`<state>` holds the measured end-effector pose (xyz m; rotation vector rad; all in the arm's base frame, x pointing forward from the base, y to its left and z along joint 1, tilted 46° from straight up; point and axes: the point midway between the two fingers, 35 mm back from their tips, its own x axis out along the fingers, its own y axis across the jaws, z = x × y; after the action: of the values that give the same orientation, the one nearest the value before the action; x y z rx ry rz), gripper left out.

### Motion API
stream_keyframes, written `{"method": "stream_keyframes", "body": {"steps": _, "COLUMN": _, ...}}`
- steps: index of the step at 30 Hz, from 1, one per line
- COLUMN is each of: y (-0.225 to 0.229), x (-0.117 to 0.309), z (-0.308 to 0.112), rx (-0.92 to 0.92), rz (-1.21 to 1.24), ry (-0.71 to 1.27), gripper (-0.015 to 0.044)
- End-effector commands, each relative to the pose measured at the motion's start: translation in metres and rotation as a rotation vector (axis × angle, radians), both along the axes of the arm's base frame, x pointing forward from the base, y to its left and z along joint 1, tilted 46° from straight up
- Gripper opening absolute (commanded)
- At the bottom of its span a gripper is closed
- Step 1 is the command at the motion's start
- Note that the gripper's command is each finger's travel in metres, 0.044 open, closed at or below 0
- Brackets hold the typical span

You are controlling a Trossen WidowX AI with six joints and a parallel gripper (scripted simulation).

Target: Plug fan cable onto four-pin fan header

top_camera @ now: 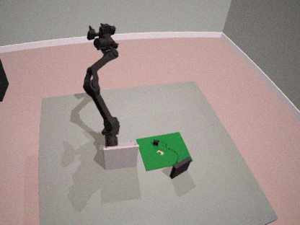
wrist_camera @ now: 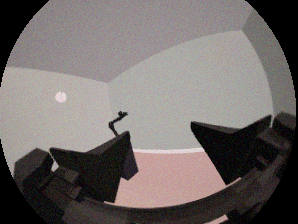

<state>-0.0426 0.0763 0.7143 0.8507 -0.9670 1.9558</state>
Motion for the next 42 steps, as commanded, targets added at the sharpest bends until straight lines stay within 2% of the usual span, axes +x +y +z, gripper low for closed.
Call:
{"method": "stream_keyframes", "body": {"steps": 1, "y": 0.000, "x": 0.000, "z": 0.000, "rx": 0.000, "rz": 0.000, "ry": 0.000, "gripper": 0.0426}}
{"method": "stream_keyframes", "body": {"steps": 6, "y": 0.011, "x": 0.016, "z": 0.000, "rx": -0.010, "rz": -0.059, "ry": 0.029, "gripper": 0.0440}}
{"method": "stream_keyframes", "body": {"steps": 12, "y": 0.045, "x": 0.073, "z": -0.005, "rx": -0.047, "rz": -0.290, "ry": 0.100, "gripper": 0.0440}}
{"method": "stream_keyframes", "body": {"steps": 17, "y": 0.067, "x": 0.137, "z": -0.021, "rx": -0.099, "rz": -0.567, "ry": 0.139, "gripper": 0.0440}}
{"method": "stream_keyframes", "body": {"steps": 22, "y": 0.083, "x": 0.191, "z": -0.041, "rx": -0.169, "rz": -0.794, "ry": 0.150, "gripper": 0.0440}}
{"method": "stream_keyframes", "body": {"steps": 24, "y": 0.080, "x": 0.204, "z": -0.048, "rx": -0.200, "rz": -0.813, "ry": 0.211, "gripper": 0.0440}}
{"method": "stream_keyframes", "body": {"steps": 26, "y": 0.082, "x": 0.234, "z": -0.064, "rx": -0.256, "rz": -0.912, "ry": 0.247, "gripper": 0.0440}}
{"method": "stream_keyframes", "body": {"steps": 32, "y": 0.091, "x": 0.305, "z": -0.113, "rx": -0.431, "rz": -1.209, "ry": 0.191, "gripper": 0.0440}}
{"method": "stream_keyframes", "body": {"steps": 42, "y": 0.079, "x": 0.407, "z": -0.231, "rx": -0.865, "rz": -1.587, "ry": -0.053, "gripper": 0.0440}}
